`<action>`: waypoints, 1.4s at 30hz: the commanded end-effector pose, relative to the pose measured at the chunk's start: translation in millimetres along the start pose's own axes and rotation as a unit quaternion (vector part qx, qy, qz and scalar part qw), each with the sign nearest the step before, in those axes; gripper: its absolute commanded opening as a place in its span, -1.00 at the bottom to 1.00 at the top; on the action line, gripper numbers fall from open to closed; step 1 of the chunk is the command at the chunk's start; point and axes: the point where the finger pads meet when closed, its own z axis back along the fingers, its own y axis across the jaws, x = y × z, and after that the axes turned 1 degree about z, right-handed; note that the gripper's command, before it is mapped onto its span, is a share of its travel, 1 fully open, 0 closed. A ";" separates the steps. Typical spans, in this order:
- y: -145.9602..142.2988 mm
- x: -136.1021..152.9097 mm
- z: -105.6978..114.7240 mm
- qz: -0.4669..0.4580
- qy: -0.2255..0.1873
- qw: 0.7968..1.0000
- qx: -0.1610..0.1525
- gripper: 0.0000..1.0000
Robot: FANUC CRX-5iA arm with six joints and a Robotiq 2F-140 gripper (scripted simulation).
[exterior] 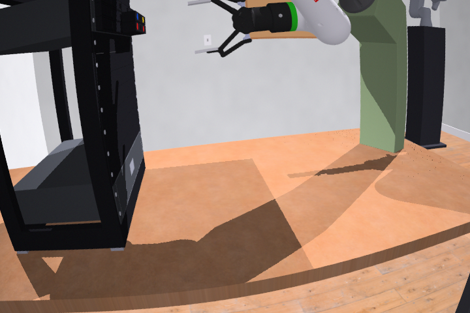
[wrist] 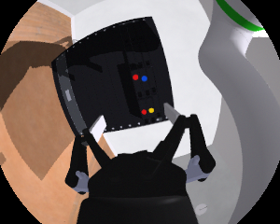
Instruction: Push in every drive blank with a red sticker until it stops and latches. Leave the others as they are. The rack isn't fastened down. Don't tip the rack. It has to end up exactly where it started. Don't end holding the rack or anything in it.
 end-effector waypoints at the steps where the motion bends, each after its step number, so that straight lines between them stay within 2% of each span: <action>1: 8.4 0.3 3.0 0.007 -0.001 1.000 0.010 1.00; 12: 24.2 0.3 8.7 0.022 -0.004 0.999 0.029 1.00; 42: 30.3 0.1 11.1 0.028 -0.005 0.999 0.036 1.00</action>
